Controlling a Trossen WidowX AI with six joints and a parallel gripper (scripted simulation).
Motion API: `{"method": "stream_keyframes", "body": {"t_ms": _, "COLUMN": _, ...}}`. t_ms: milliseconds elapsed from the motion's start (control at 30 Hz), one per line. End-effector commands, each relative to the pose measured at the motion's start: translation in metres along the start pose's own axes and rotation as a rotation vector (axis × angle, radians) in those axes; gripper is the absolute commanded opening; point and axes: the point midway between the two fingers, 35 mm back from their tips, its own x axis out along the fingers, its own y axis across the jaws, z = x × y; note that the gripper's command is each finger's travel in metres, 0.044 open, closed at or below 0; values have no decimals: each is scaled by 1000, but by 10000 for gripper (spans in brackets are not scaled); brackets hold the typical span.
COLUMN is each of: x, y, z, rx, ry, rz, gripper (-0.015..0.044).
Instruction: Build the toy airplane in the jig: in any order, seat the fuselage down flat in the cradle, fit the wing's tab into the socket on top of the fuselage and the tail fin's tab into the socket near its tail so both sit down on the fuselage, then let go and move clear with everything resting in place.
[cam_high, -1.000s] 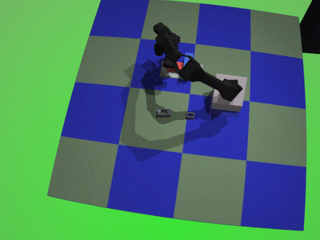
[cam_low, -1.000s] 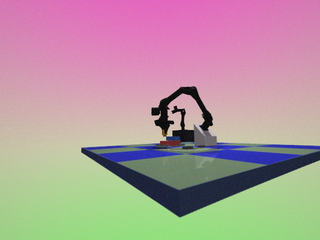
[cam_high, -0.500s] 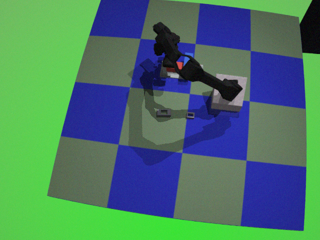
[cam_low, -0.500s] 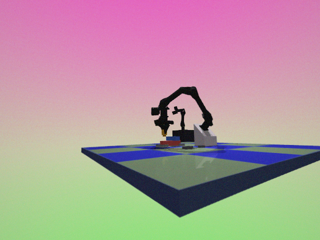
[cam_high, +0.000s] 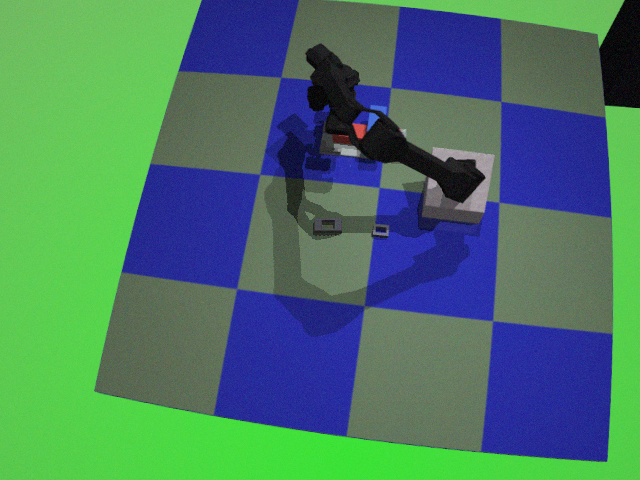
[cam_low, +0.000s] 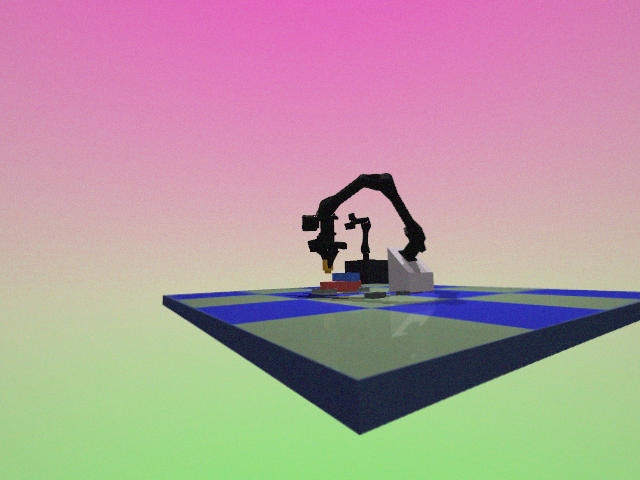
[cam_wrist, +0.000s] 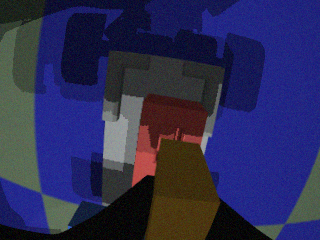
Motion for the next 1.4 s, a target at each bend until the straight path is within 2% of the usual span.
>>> {"method": "stream_keyframes", "body": {"t_ms": 0, "x": 7, "y": 0, "z": -1, "rx": 3, "ry": 6, "rz": 0, "gripper": 67}}
{"method": "stream_keyframes", "body": {"t_ms": 633, "x": 37, "y": 0, "z": -2, "rx": 3, "ry": 6, "rz": 2, "gripper": 67}}
{"method": "stream_keyframes", "body": {"t_ms": 1367, "x": 39, "y": 0, "z": -2, "rx": 3, "ry": 6, "rz": 2, "gripper": 67}}
